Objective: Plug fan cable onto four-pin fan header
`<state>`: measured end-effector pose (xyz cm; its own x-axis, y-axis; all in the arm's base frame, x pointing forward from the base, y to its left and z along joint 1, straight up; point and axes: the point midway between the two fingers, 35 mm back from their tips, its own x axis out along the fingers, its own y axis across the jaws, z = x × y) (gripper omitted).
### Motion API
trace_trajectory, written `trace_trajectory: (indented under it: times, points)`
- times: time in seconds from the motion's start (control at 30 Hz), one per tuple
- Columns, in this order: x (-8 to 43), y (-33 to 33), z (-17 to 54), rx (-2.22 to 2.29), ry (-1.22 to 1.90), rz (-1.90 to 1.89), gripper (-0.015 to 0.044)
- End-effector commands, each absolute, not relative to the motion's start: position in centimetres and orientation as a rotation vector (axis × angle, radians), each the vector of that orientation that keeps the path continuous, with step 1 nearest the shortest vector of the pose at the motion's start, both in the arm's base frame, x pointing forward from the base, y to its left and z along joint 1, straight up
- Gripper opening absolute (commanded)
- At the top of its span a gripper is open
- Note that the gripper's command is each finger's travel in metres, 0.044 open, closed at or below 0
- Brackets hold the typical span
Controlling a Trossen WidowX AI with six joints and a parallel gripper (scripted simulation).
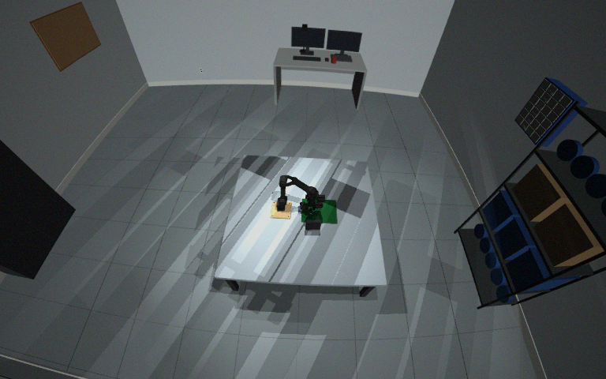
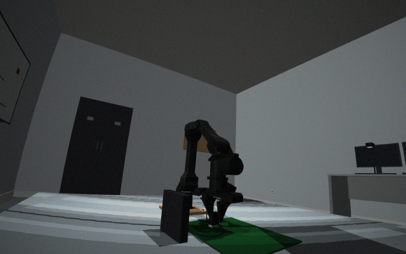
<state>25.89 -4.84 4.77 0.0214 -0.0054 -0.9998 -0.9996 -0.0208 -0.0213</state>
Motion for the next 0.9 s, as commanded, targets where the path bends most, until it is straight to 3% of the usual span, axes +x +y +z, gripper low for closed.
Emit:
trace_trajectory:
  times: [0.0, 0.17, 0.43, 0.73, 0.87]
  points:
    - [25.9, -4.8, 5.0, -1.239, 1.188, 1.206, 0.0260]
    - [25.8, -4.8, 10.1, -1.237, 1.187, 1.209, 0.0260]
    - [25.9, -4.6, 10.3, -1.236, 1.187, 1.209, 0.0260]
    - [27.4, 6.3, 10.4, -1.229, 1.178, 1.213, 0.0260]
    - [27.3, 7.2, 10.4, -1.228, 1.177, 1.214, 0.0260]
